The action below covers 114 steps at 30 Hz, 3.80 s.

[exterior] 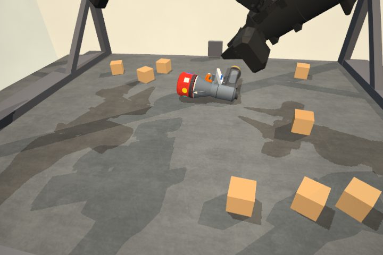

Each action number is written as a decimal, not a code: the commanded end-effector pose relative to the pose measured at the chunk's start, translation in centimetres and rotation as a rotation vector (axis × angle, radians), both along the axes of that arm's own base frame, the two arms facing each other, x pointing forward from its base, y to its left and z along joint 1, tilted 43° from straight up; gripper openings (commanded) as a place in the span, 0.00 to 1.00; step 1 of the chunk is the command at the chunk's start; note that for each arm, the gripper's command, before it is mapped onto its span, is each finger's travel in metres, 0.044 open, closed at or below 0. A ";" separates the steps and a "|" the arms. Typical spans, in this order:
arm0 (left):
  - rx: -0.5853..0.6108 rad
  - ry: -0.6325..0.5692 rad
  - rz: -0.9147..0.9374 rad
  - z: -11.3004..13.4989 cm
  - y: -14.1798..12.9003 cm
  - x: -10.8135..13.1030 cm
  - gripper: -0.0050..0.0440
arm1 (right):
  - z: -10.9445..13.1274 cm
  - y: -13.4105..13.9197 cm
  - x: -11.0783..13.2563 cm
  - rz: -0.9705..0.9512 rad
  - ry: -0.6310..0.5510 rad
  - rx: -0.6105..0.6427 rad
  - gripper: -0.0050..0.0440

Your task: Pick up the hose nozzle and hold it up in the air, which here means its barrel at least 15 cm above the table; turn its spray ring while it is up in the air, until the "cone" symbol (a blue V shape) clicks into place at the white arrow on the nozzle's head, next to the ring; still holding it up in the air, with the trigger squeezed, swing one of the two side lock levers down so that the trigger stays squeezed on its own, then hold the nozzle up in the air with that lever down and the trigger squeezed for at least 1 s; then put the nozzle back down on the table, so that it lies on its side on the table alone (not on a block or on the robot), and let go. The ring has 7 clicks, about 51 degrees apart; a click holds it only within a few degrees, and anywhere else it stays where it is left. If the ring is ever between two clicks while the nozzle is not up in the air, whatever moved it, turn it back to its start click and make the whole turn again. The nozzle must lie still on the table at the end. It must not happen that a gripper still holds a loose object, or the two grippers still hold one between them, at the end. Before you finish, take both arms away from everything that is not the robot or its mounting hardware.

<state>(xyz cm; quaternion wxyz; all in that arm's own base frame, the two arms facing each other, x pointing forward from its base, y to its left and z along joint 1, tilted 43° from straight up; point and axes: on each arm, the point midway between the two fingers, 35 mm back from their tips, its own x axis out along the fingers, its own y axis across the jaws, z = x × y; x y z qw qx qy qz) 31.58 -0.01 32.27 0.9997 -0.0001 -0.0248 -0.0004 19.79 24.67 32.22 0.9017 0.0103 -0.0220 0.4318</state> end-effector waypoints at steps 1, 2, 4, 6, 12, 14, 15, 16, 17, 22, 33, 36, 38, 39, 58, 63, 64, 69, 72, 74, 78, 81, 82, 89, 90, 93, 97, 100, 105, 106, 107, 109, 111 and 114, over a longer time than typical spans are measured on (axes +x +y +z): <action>0.003 -0.018 0.002 0.8 0.0 -0.3 0.85 | 0.6 0.1 -0.2 0.002 -0.010 0.011 0.95; 0.003 -0.018 0.002 0.8 0.0 -0.3 0.85 | 0.6 0.1 -0.2 0.002 -0.010 0.011 0.95; 0.003 -0.018 0.002 0.8 0.0 -0.3 0.85 | 0.6 0.1 -0.2 0.002 -0.010 0.011 0.95; 0.003 -0.018 0.002 0.8 0.0 -0.3 0.85 | 0.6 0.1 -0.2 0.002 -0.010 0.011 0.95; 0.003 -0.018 0.002 0.8 0.0 -0.3 0.85 | 0.6 0.1 -0.2 0.002 -0.010 0.011 0.95; 0.003 -0.018 0.002 0.8 0.0 -0.3 0.85 | 0.6 0.1 -0.2 0.002 -0.010 0.011 0.95; 0.003 -0.018 0.002 0.8 0.0 -0.3 0.85 | 0.6 0.1 -0.2 0.002 -0.010 0.011 0.95; 0.003 -0.018 0.002 0.8 0.0 -0.3 0.85 | 0.6 0.1 -0.2 0.002 -0.010 0.011 0.95; 0.003 -0.018 0.002 0.8 0.0 -0.3 0.85 | 0.6 0.1 -0.2 0.002 -0.010 0.011 0.95; 0.003 -0.018 0.002 0.8 0.0 -0.3 0.85 | 0.6 0.1 -0.2 0.002 -0.010 0.011 0.95; 0.262 0.177 0.018 0.9 -1.6 3.0 0.85 | 0.6 0.1 -0.2 0.002 -0.010 0.011 0.95; 0.322 0.222 0.017 0.7 -2.0 3.6 0.85 | 0.6 0.1 -0.2 0.002 -0.010 0.011 0.95; 0.353 0.243 0.015 0.6 -2.2 3.9 0.85 | 0.6 0.1 -0.2 0.002 -0.010 0.011 0.95; 0.384 0.264 0.012 0.5 -2.4 4.2 0.85 | 0.6 0.1 -0.2 0.002 -0.010 0.011 0.95; 0.988 0.617 -0.119 -1.9 -6.8 7.3 0.85 | 0.6 0.1 -0.2 0.002 -0.010 0.011 0.95; 1.191 0.721 -0.194 -3.3 -8.2 7.6 0.85 | 0.6 0.1 -0.2 0.002 -0.010 0.011 0.95; 1.230 0.735 -0.207 -3.4 -8.5 7.7 0.85 | 0.6 0.1 -0.2 0.002 -0.010 0.011 0.95; 1.440 0.830 -0.295 -4.7 -9.8 7.7 0.85 | 0.6 0.1 -0.2 0.002 -0.010 0.011 0.95; 1.466 0.834 -0.302 -4.5 -10.0 7.7 0.85 | 0.6 0.1 -0.2 0.002 -0.010 0.011 0.95; 1.499 0.822 -0.304 -3.4 -10.4 8.0 0.85 | 0.6 0.1 -0.2 0.002 -0.010 0.011 0.95; 1.524 0.820 -0.313 -3.0 -10.7 8.1 0.85 | 0.6 0.1 -0.2 0.002 -0.010 0.011 0.95; 1.493 0.816 -0.305 -3.1 -10.4 8.1 0.85 | 0.6 0.1 -0.2 0.002 -0.010 0.011 0.95; 1.481 0.804 -0.300 -2.8 -10.5 8.2 0.85 | 0.6 0.1 -0.2 0.002 -0.010 0.011 0.95; 1.477 0.800 -0.298 -2.7 -10.5 8.2 0.85 | 0.6 0.1 -0.2 0.002 -0.010 0.011 0.95; 1.474 0.794 -0.297 -2.6 -10.5 8.2 0.85 | 0.6 0.1 -0.2 0.002 -0.010 0.011 0.95; 1.472 0.789 -0.295 -2.5 -10.4 8.1 0.85 | 0.6 0.1 -0.2 0.002 -0.010 0.011 0.95; 1.470 0.784 -0.294 -2.4 -10.4 8.0 0.85 | 0.6 0.1 -0.2 0.002 -0.010 0.011 0.95; 1.469 0.780 -0.292 -2.3 -10.4 8.0 0.85 | 0.6 0.1 -0.2 0.002 -0.010 0.011 0.95; 1.469 0.780 -0.292 -2.3 -10.4 8.0 0.85 | 0.6 0.1 -0.2 0.002 -0.010 0.011 0.95; 1.469 0.780 -0.292 -2.3 -10.4 8.0 0.85 | 0.6 0.1 -0.2 0.002 -0.010 0.011 0.95; 1.470 0.780 -0.293 -2.8 -10.2 8.4 0.85 | 0.6 0.1 -0.2 0.002 -0.010 0.011 0.95; 1.472 0.784 -0.294 -3.1 -10.1 8.7 0.85 | 0.6 0.1 -0.2 0.002 -0.010 0.011 0.95; 1.474 0.787 -0.296 -3.5 -10.0 8.9 0.85 | 0.6 0.1 -0.2 0.002 -0.010 0.011 0.95; 1.476 0.789 -0.298 -3.9 -9.8 9.3 0.85 | 0.6 0.1 -0.2 0.002 -0.010 0.011 0.95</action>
